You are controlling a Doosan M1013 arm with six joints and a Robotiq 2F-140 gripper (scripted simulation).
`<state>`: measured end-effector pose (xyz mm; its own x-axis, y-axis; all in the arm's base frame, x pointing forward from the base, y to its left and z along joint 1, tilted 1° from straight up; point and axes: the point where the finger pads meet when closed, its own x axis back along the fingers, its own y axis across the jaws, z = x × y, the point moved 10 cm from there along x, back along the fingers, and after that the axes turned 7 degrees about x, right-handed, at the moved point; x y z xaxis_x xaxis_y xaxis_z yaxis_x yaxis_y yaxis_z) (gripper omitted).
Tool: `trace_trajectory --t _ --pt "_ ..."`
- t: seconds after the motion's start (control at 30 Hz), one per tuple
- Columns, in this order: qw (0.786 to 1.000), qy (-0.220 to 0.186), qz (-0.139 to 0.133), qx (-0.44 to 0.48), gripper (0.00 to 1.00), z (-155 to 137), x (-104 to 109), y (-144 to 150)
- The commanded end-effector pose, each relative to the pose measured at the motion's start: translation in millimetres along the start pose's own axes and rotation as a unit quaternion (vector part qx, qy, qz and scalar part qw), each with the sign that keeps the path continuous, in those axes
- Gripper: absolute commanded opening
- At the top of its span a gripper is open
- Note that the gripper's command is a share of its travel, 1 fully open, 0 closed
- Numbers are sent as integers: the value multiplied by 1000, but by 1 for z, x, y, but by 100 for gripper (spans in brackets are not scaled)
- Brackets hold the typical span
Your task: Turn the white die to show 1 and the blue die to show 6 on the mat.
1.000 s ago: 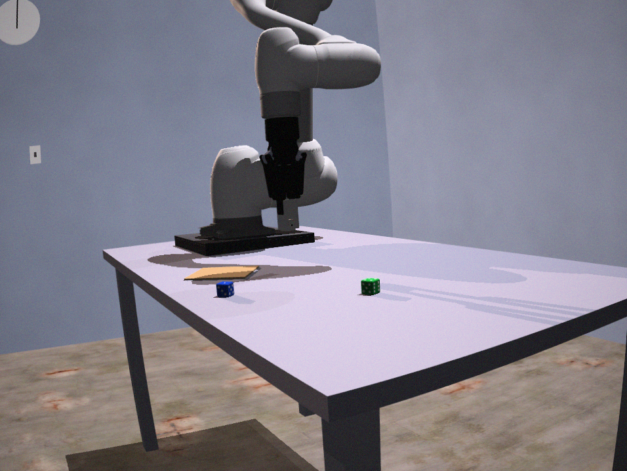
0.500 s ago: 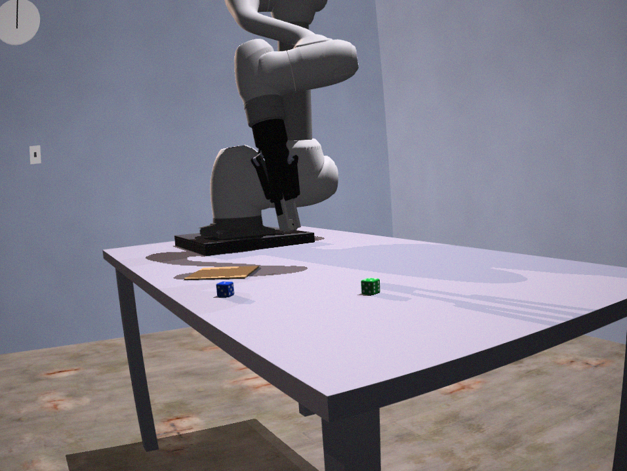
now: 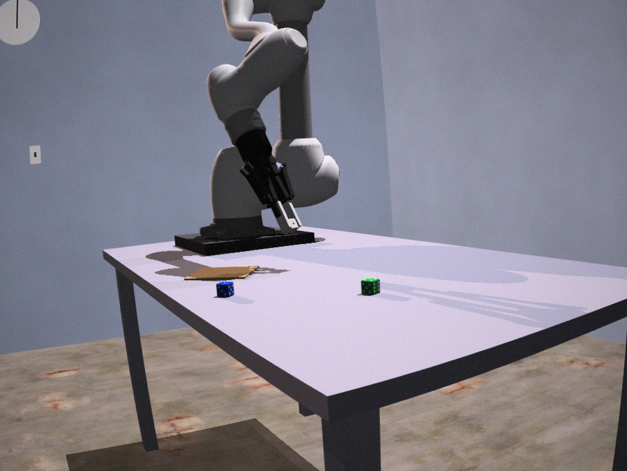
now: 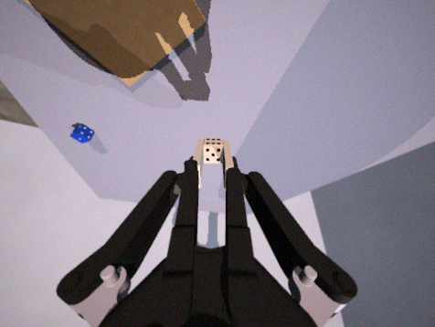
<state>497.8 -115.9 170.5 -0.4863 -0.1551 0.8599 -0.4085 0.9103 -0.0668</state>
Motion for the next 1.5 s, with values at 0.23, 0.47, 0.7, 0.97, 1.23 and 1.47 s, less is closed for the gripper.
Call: trace_trajectory --t 0.23,0.47,0.7,0.97,1.23,1.47 --pt "990 -141 -5 6 21 33 -6 3" --pt "979 -203 5 5 21 47 -8 3" --pt "967 -254 8 4 21 59 -14 6" --pt "962 -272 13 3 21 63 -15 5" --pt "962 -272 13 3 21 66 -20 6" --pt "962 -272 13 3 21 76 -37 8"
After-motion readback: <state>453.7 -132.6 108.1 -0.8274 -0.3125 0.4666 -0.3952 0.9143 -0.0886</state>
